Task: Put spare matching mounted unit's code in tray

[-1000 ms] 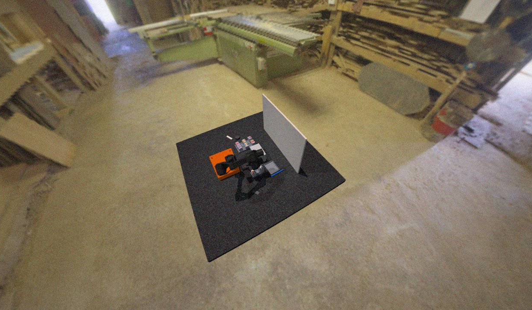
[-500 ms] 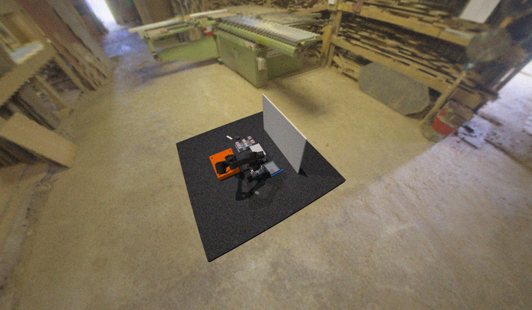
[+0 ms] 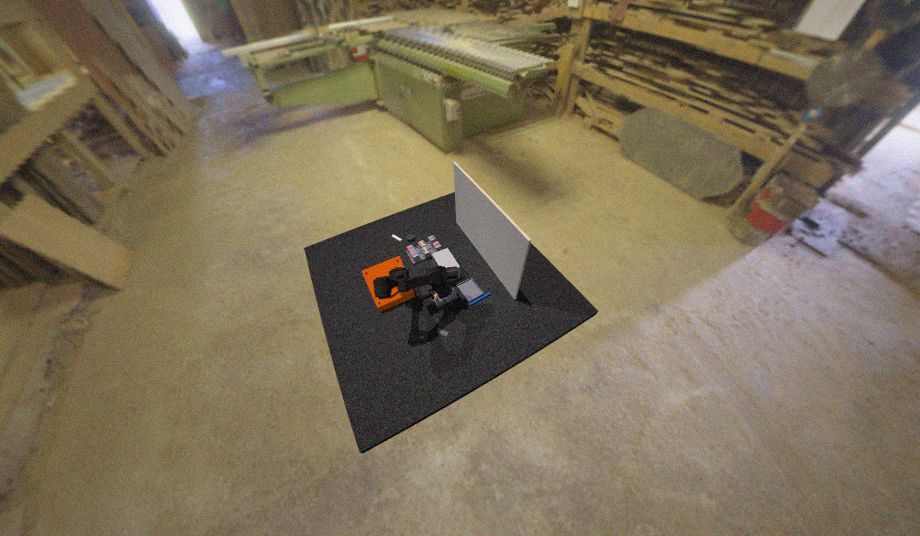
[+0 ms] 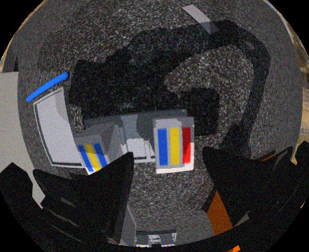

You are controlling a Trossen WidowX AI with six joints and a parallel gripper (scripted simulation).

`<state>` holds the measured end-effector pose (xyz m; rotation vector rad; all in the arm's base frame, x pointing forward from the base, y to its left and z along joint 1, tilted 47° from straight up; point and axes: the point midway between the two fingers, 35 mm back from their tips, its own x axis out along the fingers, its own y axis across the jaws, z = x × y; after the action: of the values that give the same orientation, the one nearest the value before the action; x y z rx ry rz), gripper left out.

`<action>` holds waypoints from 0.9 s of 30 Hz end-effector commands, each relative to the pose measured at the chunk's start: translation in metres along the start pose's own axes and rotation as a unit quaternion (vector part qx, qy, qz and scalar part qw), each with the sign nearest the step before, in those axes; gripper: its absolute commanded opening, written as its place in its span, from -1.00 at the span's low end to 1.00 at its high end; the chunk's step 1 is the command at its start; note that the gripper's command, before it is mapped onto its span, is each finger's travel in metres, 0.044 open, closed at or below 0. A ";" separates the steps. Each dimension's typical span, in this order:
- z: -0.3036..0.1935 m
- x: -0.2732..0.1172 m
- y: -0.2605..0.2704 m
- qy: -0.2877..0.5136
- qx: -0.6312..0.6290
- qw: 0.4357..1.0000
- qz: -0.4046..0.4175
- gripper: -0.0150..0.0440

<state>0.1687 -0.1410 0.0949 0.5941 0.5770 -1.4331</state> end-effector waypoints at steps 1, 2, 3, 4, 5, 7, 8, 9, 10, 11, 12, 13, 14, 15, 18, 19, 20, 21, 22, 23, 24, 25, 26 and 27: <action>-0.002 0.007 -0.002 0.002 -0.005 1.000 -0.003 0.53; -0.002 0.009 -0.002 0.002 -0.005 1.000 -0.003 0.53; -0.002 0.010 -0.002 0.002 -0.005 1.000 -0.003 0.53; -0.002 0.012 -0.002 0.002 -0.005 1.000 -0.003 0.53; -0.002 0.014 -0.002 0.002 -0.005 1.000 -0.003 0.53; -0.001 0.017 -0.002 0.001 -0.005 1.000 -0.002 0.53; -0.001 0.018 -0.002 0.001 -0.005 1.000 -0.002 0.53; -0.001 0.020 -0.003 0.000 -0.005 1.000 -0.002 0.53; -0.001 0.022 -0.003 0.000 -0.005 1.000 -0.002 0.53; -0.001 0.023 -0.003 -0.001 -0.005 1.000 -0.002 0.53; 0.000 0.025 -0.003 -0.001 -0.005 1.000 -0.002 0.53; 0.000 0.026 -0.003 -0.001 -0.005 1.000 -0.002 0.53; 0.000 0.028 -0.004 -0.002 -0.005 1.000 -0.002 0.53; 0.001 0.029 -0.004 -0.003 -0.006 1.000 -0.002 0.53; 0.001 0.034 -0.005 -0.004 -0.006 1.000 -0.002 0.53; 0.002 0.036 -0.005 -0.005 -0.006 1.000 -0.002 0.53; 0.002 0.037 -0.006 -0.006 -0.006 1.000 -0.002 0.53; 0.002 0.038 -0.006 -0.006 -0.006 1.000 -0.002 0.53; 0.003 0.039 -0.006 -0.007 -0.006 1.000 -0.002 0.53; 0.003 0.039 -0.006 -0.007 -0.006 1.000 -0.002 0.53; 0.003 0.039 -0.006 -0.007 -0.006 1.000 -0.002 0.53; 0.003 0.039 -0.006 -0.007 -0.006 1.000 -0.002 0.53; 0.003 0.039 -0.006 -0.007 -0.006 1.000 -0.002 0.53; 0.003 0.039 -0.006 -0.007 -0.006 1.000 -0.002 0.53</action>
<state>0.1660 -0.1720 0.0723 0.5757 0.5670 -1.4366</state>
